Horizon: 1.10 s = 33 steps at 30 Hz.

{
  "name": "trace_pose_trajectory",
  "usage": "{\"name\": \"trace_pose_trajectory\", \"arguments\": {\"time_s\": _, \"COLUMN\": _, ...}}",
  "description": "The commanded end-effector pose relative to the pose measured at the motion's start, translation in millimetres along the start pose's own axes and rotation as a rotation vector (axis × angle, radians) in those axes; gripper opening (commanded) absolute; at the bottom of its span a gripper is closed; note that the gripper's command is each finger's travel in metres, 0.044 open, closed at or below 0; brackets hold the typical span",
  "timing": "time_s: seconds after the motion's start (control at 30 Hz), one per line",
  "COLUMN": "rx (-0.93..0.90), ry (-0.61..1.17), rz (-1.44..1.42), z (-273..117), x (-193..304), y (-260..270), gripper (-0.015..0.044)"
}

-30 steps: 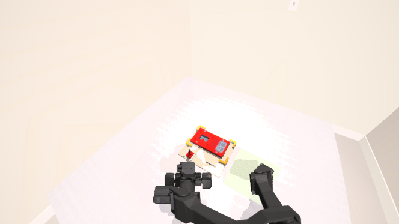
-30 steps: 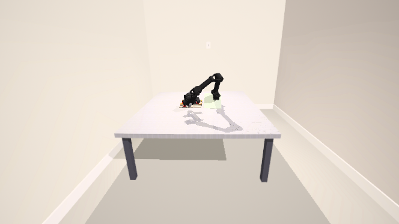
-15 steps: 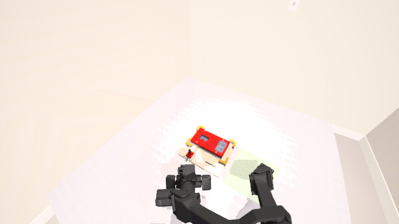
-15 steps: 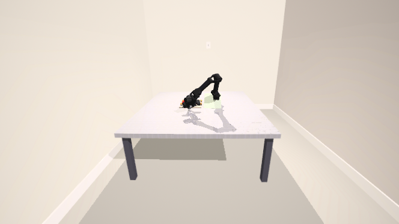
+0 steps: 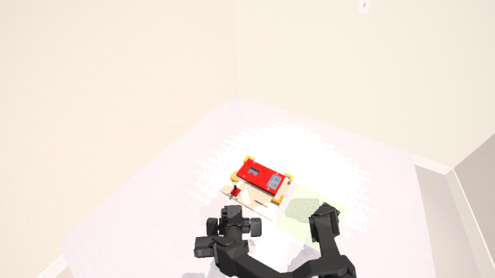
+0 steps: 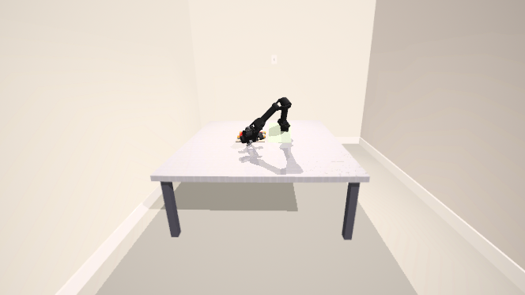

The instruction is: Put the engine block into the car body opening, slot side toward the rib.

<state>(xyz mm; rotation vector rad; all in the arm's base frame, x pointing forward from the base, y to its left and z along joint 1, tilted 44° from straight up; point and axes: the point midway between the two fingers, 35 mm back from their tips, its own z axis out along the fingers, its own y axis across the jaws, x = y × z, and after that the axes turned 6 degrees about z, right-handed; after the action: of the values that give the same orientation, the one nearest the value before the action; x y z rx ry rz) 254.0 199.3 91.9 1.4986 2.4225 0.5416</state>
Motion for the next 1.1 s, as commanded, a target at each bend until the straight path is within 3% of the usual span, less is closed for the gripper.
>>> {"name": "trace_pose_trajectory", "arguments": {"time_s": 0.0, "rx": 0.000, "ry": 0.001, "rz": 0.000, "z": -0.2, "x": 0.2, "y": 0.0, "gripper": 0.0158}}
{"name": "trace_pose_trajectory", "arguments": {"time_s": 0.37, "rx": 0.000, "ry": 0.001, "rz": 0.000, "z": -0.2, "x": 0.2, "y": 0.0, "gripper": 0.0440}}
{"name": "trace_pose_trajectory", "arguments": {"time_s": 1.07, "rx": 0.008, "ry": 0.007, "rz": 0.001, "z": -45.4, "x": 1.8, "y": 0.9, "gripper": 0.0440}}
